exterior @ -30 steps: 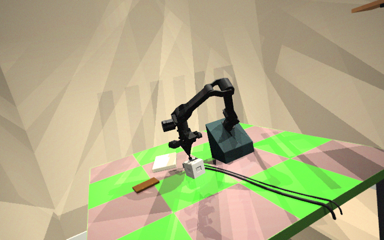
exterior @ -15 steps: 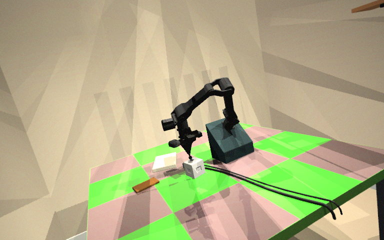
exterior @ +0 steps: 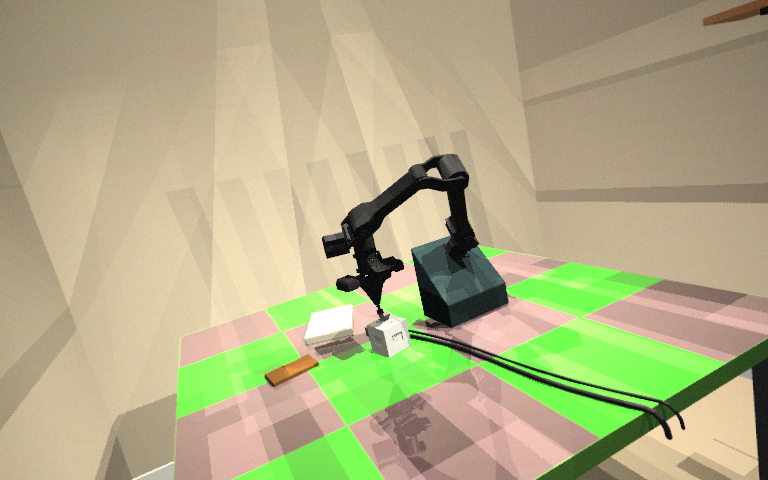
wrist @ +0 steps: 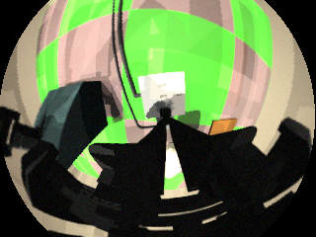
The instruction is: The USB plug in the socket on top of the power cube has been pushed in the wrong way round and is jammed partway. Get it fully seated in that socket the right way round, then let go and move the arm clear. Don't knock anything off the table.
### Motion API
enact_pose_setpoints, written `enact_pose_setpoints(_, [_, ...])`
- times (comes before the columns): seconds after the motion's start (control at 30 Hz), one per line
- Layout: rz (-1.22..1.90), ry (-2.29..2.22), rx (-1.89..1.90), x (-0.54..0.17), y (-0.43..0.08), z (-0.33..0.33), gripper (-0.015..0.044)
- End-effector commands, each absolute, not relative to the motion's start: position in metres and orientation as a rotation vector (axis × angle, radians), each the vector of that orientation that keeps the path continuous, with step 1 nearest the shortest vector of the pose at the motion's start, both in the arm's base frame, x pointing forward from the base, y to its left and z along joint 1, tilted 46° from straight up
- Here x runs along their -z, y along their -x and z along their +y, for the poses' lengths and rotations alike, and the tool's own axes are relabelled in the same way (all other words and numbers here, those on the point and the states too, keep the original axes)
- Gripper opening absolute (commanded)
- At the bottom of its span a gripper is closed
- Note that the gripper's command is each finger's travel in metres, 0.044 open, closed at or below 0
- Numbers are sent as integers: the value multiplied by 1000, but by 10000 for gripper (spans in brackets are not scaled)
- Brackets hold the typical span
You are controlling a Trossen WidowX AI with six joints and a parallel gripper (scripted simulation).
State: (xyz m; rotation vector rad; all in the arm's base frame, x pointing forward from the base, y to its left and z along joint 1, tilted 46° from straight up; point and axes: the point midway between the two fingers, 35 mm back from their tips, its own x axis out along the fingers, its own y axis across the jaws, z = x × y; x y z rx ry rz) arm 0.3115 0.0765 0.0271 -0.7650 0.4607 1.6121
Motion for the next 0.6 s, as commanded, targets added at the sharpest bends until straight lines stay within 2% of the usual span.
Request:
enact_pose_setpoints(0.0, [459, 777, -1610, -30, -314, 73, 0])
enact_pose_setpoints(0.57, [459, 777, -1610, -38, -314, 65, 0])
